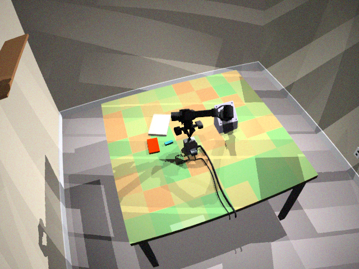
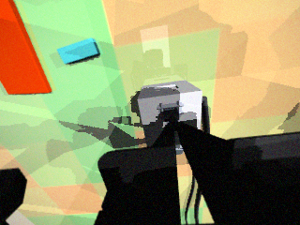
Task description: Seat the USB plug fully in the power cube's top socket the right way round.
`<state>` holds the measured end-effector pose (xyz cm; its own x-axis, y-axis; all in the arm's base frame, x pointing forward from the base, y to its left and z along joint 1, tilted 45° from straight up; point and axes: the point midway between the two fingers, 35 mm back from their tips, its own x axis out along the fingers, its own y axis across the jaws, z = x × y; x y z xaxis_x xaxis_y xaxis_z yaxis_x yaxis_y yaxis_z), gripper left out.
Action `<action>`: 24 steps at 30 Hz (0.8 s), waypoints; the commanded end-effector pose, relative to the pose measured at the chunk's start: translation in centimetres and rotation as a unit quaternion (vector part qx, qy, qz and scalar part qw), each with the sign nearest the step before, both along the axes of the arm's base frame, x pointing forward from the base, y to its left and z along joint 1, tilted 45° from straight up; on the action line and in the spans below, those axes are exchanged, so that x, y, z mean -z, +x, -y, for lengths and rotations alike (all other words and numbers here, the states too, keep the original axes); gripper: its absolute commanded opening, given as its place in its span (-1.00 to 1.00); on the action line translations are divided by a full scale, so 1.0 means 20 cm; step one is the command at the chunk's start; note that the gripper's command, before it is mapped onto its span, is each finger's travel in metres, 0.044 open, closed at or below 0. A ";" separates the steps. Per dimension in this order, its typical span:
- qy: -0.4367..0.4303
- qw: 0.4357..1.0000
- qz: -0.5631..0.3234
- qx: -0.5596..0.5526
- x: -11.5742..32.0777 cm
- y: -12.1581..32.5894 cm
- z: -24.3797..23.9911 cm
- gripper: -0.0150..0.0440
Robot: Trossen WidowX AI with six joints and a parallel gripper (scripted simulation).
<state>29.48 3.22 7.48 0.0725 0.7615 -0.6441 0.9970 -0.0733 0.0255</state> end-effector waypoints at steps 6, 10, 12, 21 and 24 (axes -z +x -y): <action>0.002 1.000 -0.002 0.002 0.01 0.00 -0.01 -0.49; 0.002 1.000 -0.002 0.002 0.01 0.00 -0.01 -0.49; 0.002 1.000 -0.002 0.002 0.01 0.00 -0.01 -0.49; 0.002 1.000 -0.002 0.002 0.01 0.00 -0.01 -0.49; 0.002 1.000 -0.002 0.002 0.01 0.00 -0.01 -0.49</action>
<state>29.48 3.41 7.29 0.0720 0.7617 -0.6440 0.9970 -0.0740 0.0238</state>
